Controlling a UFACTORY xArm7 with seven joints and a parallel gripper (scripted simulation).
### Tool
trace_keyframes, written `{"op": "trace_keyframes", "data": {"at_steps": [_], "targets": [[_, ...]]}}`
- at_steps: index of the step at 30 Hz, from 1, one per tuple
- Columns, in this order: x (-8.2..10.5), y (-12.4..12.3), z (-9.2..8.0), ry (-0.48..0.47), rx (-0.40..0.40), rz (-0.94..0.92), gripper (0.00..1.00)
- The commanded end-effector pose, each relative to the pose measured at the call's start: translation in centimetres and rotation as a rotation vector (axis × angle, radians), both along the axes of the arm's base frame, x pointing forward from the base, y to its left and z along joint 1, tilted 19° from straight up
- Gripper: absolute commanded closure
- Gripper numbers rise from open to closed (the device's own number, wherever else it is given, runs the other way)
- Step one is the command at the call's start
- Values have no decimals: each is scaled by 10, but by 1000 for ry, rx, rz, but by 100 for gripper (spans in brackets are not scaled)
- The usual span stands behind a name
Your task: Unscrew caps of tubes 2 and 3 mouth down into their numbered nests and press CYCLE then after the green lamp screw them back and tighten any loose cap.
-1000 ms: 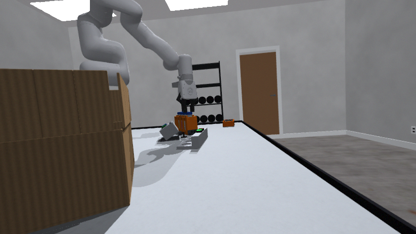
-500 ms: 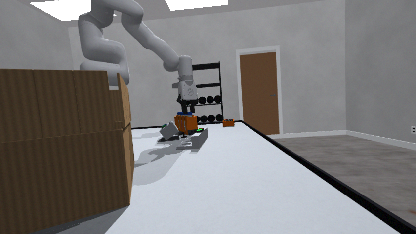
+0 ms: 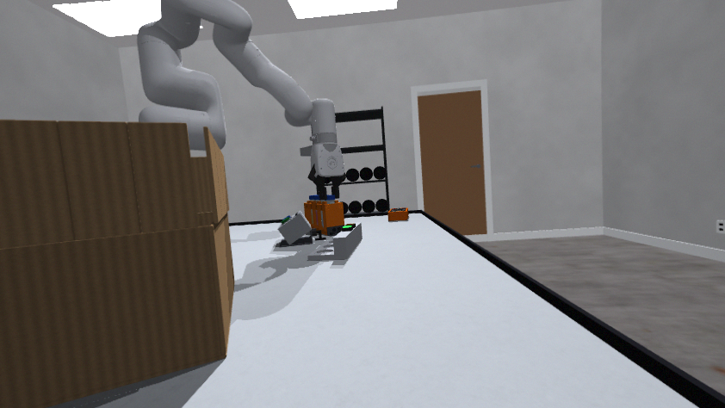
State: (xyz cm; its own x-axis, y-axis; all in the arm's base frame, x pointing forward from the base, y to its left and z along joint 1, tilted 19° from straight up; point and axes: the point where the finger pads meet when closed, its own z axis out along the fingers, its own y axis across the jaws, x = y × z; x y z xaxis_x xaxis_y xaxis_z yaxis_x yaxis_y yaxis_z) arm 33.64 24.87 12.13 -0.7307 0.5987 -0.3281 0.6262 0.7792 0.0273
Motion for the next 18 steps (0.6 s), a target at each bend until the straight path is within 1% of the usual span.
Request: {"op": "trace_keyframes", "data": {"at_steps": [1,15,18], "targets": [[1,1,1,-3,3,2,100],[1,1,1,-3,3,2,100],[1,1,1,-14,19,-55,100]]}}
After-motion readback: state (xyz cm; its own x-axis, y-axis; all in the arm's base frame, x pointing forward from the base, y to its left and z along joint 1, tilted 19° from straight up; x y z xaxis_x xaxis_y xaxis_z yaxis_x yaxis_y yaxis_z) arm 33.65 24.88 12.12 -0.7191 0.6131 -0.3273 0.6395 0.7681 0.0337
